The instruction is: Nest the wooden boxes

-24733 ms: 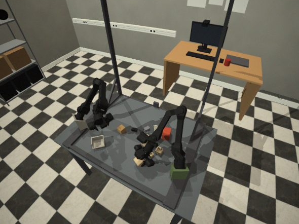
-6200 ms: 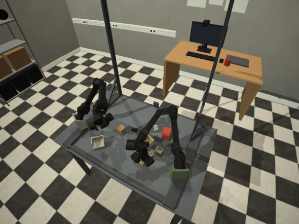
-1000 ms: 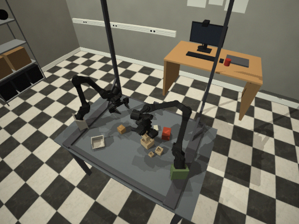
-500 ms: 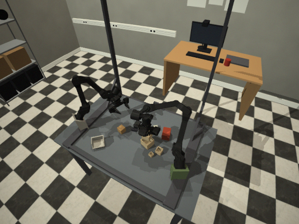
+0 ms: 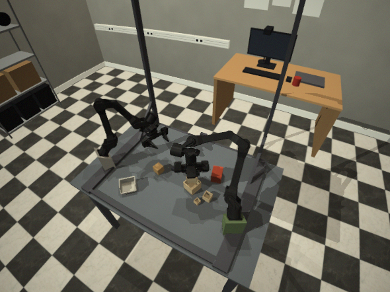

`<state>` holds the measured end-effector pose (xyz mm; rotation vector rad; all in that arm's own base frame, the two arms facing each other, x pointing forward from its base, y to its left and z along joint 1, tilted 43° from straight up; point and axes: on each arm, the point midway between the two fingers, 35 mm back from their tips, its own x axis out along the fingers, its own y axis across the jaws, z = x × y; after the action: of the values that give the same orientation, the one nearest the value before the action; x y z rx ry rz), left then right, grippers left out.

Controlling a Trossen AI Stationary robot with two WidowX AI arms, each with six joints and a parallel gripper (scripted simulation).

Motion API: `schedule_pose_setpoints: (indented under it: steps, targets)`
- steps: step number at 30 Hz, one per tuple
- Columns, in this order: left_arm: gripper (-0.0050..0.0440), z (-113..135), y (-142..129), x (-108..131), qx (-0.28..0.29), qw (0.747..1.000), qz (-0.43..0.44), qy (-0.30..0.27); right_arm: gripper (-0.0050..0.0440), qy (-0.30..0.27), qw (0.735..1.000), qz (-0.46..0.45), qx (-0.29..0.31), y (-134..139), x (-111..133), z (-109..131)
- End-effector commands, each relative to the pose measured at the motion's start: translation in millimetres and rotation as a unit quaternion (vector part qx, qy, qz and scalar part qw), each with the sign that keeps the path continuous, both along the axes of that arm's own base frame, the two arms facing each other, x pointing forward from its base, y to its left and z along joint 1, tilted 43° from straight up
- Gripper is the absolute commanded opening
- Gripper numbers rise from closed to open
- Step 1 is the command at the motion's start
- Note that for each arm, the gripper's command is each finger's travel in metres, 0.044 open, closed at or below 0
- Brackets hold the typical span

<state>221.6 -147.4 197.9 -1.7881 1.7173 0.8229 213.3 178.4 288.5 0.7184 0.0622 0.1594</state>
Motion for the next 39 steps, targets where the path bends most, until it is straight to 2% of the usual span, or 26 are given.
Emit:
schedule_pose_setpoints:
  steps: [1, 11, 13, 21, 39]
  targets:
    - [0.0264, 6.9, 0.0, 1.7, -0.003, 0.998, 0.047, 0.028, 0.0400, -0.003, 1.000, -0.002, 0.007, -1.9, -1.1, 3.9]
    - [0.0264, 6.9, 0.0, 1.7, -0.007, 0.974, 0.172, 0.145, 0.0400, -0.003, 1.000, -0.002, 0.007, -1.9, -1.1, 3.9]
    - [0.0264, 6.9, 0.0, 1.7, -0.007, 0.974, 0.172, 0.145, 0.0400, -0.003, 1.000, -0.002, 0.007, -1.9, -1.1, 3.9]
    - [0.0264, 6.9, 0.0, 1.7, -0.009, 0.937, 0.262, 0.229, 0.0400, -0.003, 1.000, -0.002, 0.007, -1.9, -1.1, 3.9]
    - [0.0264, -3.0, -7.0, -0.8, -0.007, 0.932, 0.272, 0.238, 0.0400, -0.003, 1.000, -0.002, 0.007, -1.9, -1.1, 3.9]
